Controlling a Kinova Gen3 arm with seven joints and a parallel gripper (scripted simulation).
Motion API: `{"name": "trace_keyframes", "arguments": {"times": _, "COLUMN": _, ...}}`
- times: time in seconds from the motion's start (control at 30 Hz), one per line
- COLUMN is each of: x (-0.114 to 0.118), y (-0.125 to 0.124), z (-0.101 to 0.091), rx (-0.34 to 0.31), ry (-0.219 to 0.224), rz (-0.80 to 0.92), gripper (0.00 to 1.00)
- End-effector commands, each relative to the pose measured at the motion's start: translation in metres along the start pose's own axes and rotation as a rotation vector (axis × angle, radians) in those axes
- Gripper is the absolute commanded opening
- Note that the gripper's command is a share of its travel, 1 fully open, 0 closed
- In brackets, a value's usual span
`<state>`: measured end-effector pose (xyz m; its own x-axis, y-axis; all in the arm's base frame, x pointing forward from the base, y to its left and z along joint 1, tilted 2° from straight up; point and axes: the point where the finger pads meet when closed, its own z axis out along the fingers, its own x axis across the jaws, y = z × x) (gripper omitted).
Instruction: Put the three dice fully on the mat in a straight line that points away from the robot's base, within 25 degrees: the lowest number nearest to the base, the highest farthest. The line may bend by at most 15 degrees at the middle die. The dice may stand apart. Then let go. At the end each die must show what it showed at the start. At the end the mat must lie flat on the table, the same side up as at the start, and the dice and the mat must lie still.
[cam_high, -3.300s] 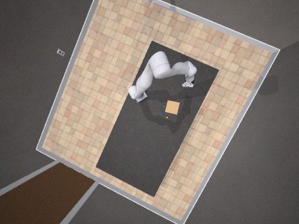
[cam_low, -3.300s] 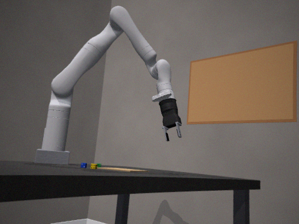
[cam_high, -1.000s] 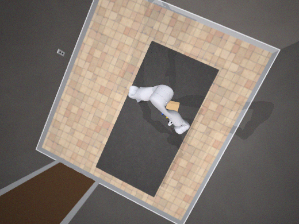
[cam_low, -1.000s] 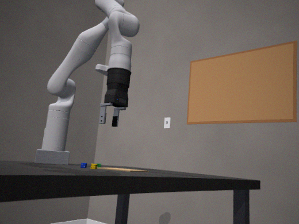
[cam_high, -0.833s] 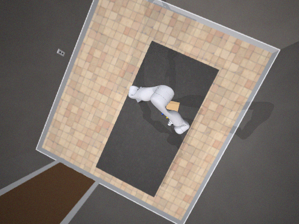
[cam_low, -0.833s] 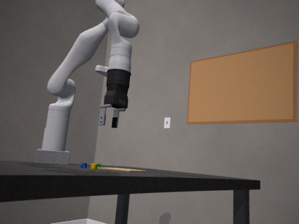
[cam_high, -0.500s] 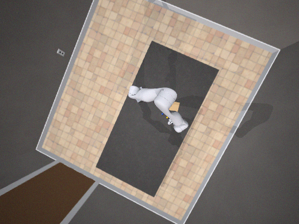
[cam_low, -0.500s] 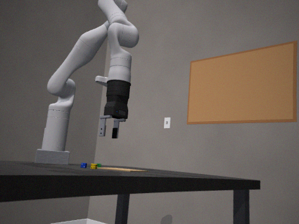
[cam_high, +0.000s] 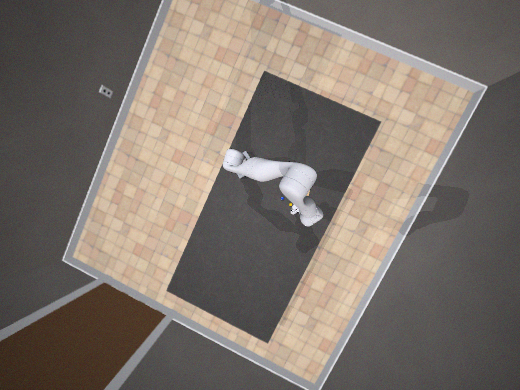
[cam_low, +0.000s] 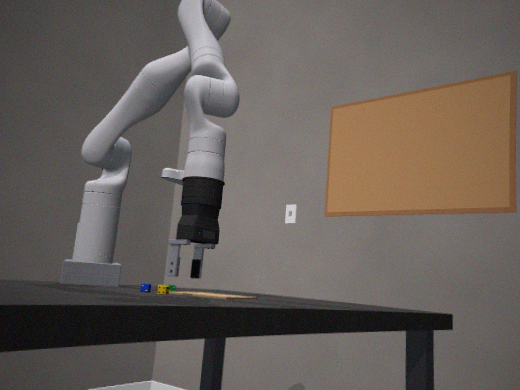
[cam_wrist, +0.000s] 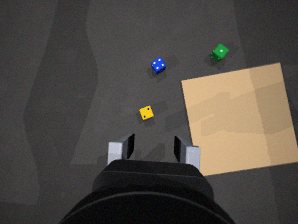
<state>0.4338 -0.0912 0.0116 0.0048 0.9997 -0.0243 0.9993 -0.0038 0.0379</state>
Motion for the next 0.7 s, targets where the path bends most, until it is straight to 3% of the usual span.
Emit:
{"name": "trace_keyframes", "arguments": {"times": 0.0, "x": -0.0022, "y": -0.0014, "z": 0.0064, "rx": 0.002, "ry": -0.001, "rz": 0.0, "gripper": 1.0}}
{"name": "trace_keyframes", "arguments": {"times": 0.67, "x": -0.0021, "y": 0.0001, "z": 0.0044, "rx": -0.003, "ry": 0.0, "rz": 0.0, "gripper": 1.0}}
